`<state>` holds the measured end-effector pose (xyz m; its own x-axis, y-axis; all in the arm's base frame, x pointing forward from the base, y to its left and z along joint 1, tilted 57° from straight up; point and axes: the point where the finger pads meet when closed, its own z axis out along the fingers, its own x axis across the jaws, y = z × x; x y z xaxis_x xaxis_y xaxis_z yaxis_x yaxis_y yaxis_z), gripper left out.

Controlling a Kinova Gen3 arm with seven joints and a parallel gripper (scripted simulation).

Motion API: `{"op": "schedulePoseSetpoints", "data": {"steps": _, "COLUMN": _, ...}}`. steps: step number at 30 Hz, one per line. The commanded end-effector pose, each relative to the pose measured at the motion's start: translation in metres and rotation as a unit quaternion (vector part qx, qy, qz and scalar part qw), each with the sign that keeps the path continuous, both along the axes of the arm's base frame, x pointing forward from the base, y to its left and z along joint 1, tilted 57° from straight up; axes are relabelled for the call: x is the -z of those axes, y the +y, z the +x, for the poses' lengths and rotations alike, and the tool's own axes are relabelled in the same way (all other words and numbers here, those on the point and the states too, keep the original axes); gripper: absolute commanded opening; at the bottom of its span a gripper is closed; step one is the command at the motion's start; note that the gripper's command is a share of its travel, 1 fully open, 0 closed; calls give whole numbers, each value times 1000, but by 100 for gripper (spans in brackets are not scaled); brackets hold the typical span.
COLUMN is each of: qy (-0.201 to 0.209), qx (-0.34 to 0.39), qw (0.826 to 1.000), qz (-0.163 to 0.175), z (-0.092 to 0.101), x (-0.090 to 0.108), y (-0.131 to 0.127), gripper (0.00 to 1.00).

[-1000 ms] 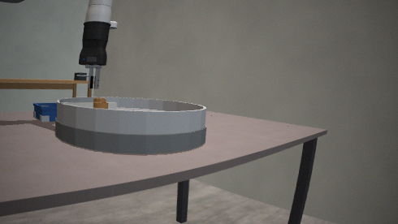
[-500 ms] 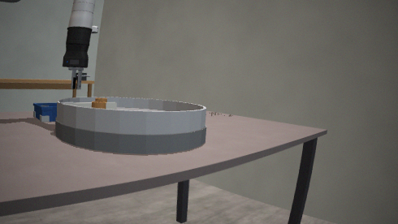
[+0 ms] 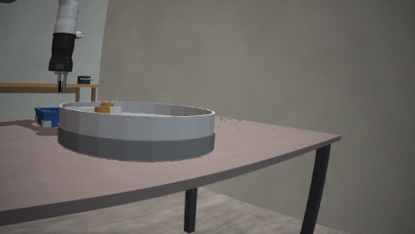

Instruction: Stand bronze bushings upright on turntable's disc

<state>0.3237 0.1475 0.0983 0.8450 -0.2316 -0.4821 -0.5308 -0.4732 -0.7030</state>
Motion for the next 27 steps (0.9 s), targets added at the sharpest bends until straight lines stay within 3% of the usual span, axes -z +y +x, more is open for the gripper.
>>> {"op": "schedulePoseSetpoints", "data": {"steps": 1, "qy": -19, "qx": -4, "qw": 1000, "qz": -6, "z": -3, "x": -22, "y": 10, "gripper": 36}}
{"op": "schedulePoseSetpoints", "data": {"steps": 12, "qy": -28, "qx": -9, "qw": 1000, "qz": -5, "z": -12, "x": -44, "y": 23, "gripper": 36}}
{"op": "schedulePoseSetpoints", "data": {"steps": 27, "qy": -28, "qx": -10, "qw": 1000, "qz": -5, "z": -14, "x": -46, "y": 25, "gripper": 36}}
